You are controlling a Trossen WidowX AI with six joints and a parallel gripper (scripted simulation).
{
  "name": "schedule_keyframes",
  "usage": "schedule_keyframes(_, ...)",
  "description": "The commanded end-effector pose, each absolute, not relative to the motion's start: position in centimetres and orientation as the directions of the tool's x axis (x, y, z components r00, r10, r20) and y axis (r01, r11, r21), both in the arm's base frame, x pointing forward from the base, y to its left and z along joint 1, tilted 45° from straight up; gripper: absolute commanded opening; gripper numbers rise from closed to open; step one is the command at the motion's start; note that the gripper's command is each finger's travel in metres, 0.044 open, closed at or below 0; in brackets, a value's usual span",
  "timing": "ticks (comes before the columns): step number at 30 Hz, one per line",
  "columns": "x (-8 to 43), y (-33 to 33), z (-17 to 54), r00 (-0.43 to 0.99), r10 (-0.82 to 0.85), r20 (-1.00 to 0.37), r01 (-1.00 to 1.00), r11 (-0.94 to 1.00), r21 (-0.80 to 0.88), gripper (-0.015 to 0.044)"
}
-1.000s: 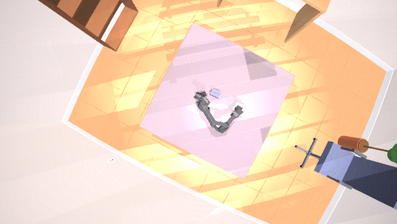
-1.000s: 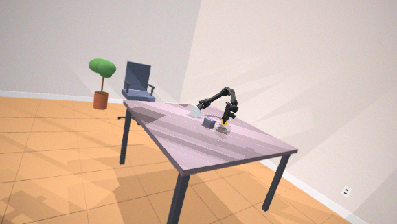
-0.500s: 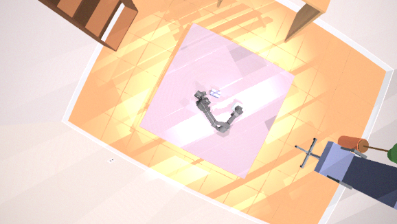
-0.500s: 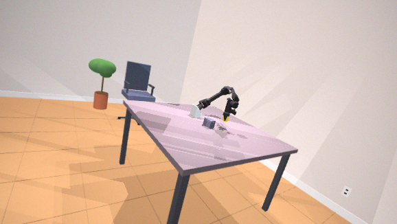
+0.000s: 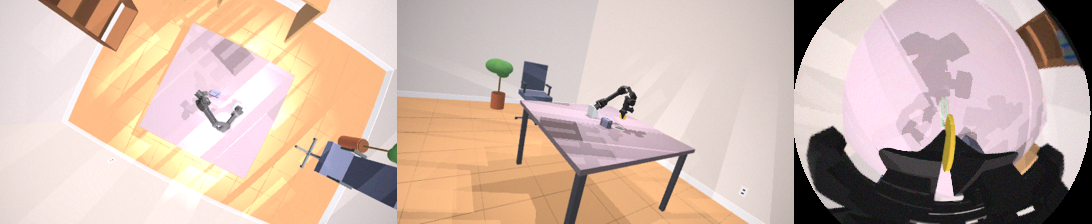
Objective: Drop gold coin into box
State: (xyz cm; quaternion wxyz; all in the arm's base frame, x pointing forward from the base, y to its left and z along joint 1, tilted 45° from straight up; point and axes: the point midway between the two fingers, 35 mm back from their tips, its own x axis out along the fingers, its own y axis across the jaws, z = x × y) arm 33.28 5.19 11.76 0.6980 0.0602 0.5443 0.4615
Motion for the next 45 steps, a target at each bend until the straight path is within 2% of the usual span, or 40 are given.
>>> schedule_keyframes(1, 33.3, 5.1, 11.8, -0.019, 0.708, -0.706, -0.457, 0.622, 0.636, 0.0000)
schedule_keyframes(12, 33.5, 5.1, 11.8, -0.019, 0.708, -0.706, -0.118, 0.700, 0.705, 0.0000)
schedule_keyframes(45, 32.1, 0.3, 7.4, -0.016, 0.696, -0.718, -0.108, 0.712, 0.693, 0.0000)
